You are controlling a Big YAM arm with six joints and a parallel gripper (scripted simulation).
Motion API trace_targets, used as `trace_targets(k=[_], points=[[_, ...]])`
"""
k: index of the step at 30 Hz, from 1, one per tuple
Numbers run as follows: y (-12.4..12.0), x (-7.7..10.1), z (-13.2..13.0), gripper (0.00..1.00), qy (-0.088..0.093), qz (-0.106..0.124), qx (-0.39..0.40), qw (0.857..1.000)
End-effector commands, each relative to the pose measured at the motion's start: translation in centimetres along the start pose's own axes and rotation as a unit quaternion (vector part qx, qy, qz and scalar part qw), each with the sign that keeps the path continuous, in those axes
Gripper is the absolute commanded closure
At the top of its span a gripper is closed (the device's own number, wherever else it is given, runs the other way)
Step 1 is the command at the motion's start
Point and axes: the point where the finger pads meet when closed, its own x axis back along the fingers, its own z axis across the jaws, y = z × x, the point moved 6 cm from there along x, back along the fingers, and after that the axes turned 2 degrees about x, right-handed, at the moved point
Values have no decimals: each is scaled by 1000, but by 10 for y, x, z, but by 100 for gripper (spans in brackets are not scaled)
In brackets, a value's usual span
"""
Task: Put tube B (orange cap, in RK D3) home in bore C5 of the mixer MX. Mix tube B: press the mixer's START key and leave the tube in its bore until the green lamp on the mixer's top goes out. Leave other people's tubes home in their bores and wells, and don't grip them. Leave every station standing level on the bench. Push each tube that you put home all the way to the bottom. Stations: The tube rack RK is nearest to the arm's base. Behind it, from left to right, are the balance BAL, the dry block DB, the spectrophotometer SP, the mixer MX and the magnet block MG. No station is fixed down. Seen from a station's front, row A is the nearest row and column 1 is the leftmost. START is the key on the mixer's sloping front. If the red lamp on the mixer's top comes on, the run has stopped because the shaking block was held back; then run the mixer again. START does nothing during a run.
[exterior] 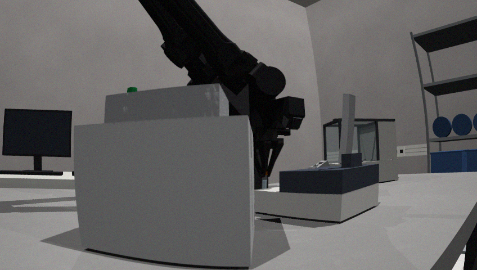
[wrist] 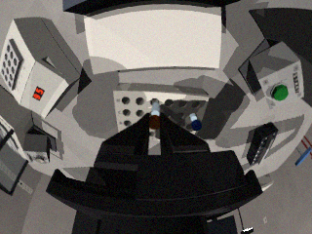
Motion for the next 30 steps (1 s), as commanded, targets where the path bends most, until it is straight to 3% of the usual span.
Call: trace_targets(k=[1, 3, 21, 30], points=[[-6, 6, 1, 91, 3, -1, 3, 1000], [-5, 11, 15, 91, 7, -1, 10, 1000], [-6, 41, 9, 91, 4, -5, 4, 1000], [-4, 37, 8, 91, 2, -2, 1, 1000]])
